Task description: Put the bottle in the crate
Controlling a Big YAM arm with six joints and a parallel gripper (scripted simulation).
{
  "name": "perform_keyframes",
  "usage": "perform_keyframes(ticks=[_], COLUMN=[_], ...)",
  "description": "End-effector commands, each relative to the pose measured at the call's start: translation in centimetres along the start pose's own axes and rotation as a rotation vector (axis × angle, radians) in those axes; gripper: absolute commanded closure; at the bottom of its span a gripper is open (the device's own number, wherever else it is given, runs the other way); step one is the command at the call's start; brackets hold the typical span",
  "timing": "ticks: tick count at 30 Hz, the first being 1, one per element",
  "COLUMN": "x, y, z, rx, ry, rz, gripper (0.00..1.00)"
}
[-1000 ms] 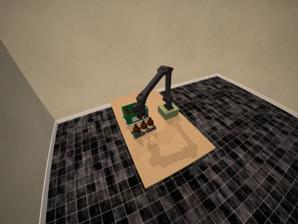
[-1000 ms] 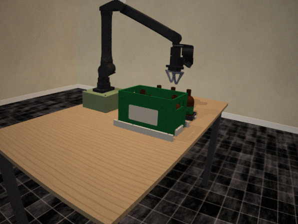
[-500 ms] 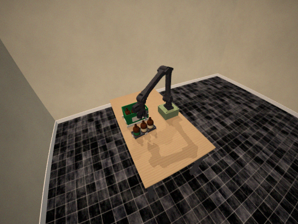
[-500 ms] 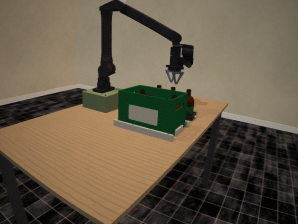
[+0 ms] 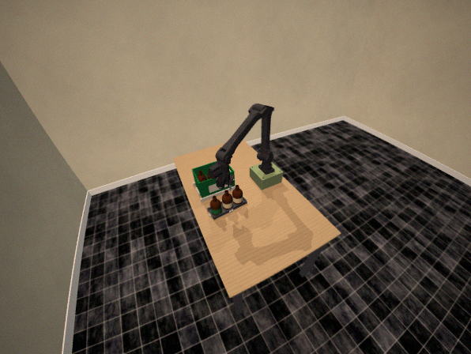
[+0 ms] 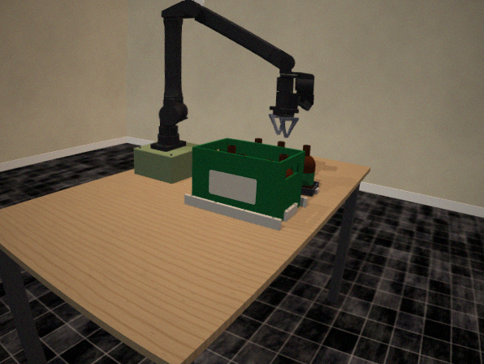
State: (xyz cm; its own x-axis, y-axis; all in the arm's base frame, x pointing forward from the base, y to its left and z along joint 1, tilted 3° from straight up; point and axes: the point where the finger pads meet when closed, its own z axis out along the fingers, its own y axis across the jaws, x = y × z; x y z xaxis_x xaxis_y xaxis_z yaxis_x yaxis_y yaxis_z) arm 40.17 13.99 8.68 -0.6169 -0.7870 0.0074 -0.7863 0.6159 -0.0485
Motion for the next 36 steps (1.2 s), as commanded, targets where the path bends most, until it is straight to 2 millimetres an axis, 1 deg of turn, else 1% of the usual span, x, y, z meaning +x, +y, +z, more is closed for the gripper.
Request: perform_keyframes(ticks=[1,8,23,36], x=[0.5,0.6,0.6,0.6], y=[0.0,0.0,0.0,0.1], z=[1.5,2.0,4.0,4.9], rx=[-0.01,-0.01,-0.01,-0.01], ry=[0.016,0.016,0.016,0.016], rz=[-0.007,-0.006,-0.006,-0.007], gripper=[0.39,0.39,0.39,0.39])
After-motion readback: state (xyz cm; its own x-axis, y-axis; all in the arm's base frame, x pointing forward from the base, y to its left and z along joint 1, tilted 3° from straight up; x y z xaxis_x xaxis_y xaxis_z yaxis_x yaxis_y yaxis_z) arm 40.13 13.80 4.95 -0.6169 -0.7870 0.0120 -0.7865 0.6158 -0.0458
